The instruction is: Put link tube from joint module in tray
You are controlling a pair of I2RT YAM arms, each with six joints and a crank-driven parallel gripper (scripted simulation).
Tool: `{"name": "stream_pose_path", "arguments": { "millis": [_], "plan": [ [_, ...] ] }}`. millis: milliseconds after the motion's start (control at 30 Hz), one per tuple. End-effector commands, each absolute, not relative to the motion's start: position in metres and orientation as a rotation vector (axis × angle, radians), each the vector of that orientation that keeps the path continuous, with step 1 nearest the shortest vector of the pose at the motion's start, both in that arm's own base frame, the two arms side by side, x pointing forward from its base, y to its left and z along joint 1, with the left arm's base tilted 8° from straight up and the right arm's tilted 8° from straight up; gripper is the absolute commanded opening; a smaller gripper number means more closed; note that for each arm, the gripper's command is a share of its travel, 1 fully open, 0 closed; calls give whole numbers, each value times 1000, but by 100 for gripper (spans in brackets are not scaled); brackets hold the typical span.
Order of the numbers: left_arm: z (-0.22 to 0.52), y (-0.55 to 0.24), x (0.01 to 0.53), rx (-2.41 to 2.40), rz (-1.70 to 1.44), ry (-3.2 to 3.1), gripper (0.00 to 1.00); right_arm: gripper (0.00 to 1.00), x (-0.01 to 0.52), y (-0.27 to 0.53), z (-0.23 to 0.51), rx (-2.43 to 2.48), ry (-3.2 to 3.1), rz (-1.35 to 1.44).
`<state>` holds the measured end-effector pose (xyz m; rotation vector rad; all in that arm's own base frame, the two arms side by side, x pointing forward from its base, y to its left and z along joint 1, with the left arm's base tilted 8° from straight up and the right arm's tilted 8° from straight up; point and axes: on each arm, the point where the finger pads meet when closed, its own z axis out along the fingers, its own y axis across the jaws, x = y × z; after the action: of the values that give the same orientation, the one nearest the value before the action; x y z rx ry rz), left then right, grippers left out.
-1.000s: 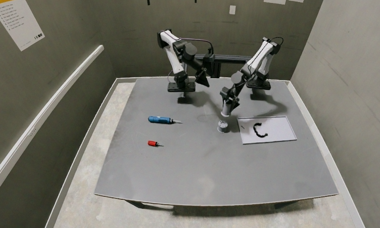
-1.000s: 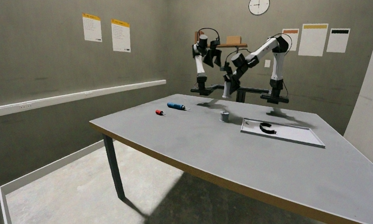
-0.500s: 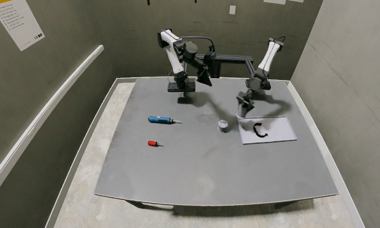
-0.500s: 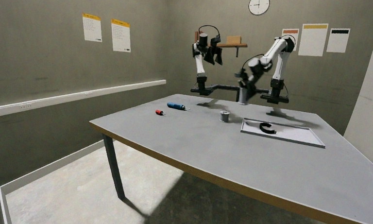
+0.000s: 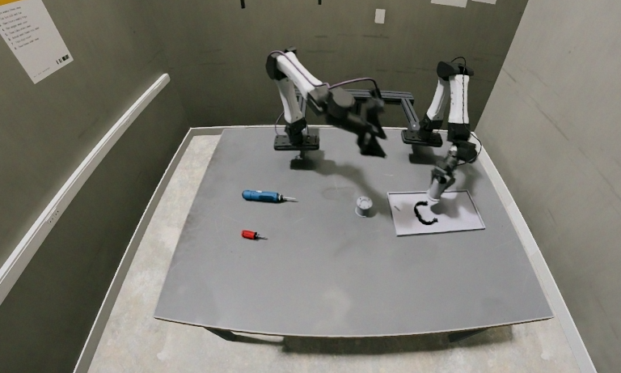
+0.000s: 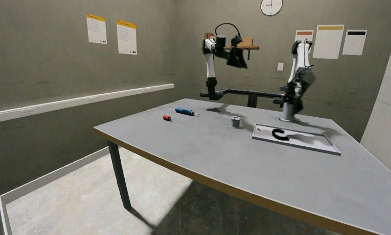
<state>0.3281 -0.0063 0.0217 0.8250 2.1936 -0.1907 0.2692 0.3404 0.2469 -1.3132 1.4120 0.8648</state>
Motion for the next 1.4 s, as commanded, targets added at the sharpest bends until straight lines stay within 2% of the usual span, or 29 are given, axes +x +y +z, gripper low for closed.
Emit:
{"name": "stream_pose_path", "arguments": {
  "millis": [0,167,433,667,1067,1367],
  "plan": [
    [26,10,334,979,-284,2076,50,100,296,404,274,-1269,1185,959],
    [21,38,334,958,-278,2087,50,100,307,437,251,-1283,1128,1016],
    [9,103,336,903,-260,2110,50,100,313,508,160,-1332,1015,1156],
    [-6,141,347,860,-180,2129,50,100,301,535,94,-1364,967,1232],
    [-28,135,340,846,-229,2155,50,100,291,541,39,-1395,1020,1275],
    [-25,144,350,857,-199,2129,50,100,294,541,56,-1383,993,1263]
  ]
}}
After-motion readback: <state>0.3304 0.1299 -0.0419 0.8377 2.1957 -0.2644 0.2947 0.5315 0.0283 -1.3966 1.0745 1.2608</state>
